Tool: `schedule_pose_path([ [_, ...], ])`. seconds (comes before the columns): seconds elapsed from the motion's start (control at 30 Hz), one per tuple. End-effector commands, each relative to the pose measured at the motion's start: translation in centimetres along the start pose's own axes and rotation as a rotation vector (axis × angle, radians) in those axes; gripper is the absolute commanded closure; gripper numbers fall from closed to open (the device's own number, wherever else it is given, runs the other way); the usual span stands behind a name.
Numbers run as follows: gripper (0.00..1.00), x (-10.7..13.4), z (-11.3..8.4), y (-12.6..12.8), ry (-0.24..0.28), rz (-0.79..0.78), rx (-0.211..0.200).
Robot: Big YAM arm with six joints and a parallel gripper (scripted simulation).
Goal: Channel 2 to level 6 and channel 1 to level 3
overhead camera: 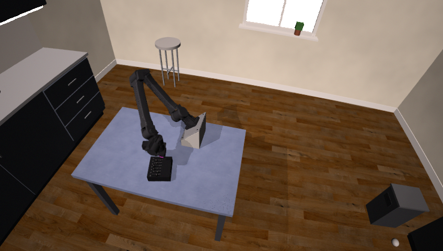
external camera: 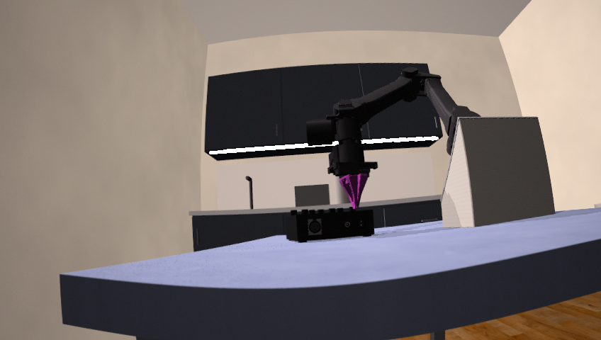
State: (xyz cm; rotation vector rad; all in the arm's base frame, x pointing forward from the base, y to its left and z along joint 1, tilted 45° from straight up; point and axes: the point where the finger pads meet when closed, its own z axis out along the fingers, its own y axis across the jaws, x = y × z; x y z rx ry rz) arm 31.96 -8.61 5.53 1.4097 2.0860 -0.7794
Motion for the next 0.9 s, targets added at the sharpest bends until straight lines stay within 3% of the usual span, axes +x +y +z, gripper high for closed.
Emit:
schedule_pose_path([
  [0.0, 1.0, -2.56, -0.98, 1.34, -0.02, 0.043, -0.029],
  [0.87, 1.0, -3.23, -0.93, 1.18, -0.019, 0.037, -0.023],
])
